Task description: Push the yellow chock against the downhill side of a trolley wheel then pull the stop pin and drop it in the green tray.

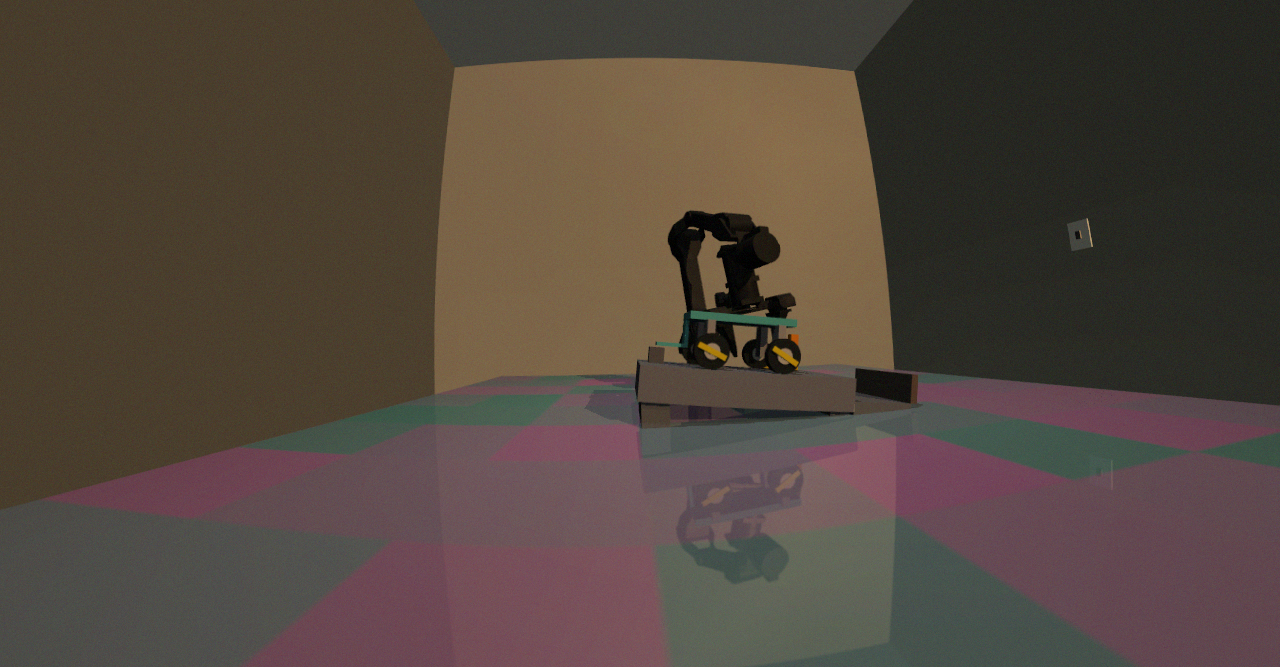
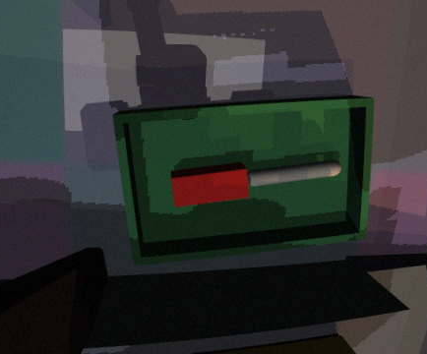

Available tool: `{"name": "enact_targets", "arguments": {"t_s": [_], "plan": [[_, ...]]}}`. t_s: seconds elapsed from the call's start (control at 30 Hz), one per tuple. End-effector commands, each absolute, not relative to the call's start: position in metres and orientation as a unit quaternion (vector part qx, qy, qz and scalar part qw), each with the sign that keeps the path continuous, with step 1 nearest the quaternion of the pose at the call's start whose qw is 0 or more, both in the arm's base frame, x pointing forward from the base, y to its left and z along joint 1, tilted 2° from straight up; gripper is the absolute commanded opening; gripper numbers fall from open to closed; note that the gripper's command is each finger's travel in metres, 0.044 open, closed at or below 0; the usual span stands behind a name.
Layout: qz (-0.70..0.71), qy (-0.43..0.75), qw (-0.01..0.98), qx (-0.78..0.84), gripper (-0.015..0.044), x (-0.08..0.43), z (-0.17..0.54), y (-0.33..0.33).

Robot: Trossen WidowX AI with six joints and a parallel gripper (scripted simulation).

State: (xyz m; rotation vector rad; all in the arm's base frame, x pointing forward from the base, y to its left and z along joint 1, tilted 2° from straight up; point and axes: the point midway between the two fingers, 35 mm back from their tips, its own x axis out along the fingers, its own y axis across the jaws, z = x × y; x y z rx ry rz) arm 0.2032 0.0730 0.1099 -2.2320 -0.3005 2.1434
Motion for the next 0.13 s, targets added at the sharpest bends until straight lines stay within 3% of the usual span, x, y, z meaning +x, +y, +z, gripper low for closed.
{"name": "enact_targets", "arguments": {"t_s": [0.0, 0.1], "plan": [[0.688, -0.098, 0.017, -0.719, 0.0440, 0.2032, 0.1242, 0.0735], [0.688, -0.098, 0.017, -0.719, 0.0440, 0.2032, 0.1321, 0.0737]]}}
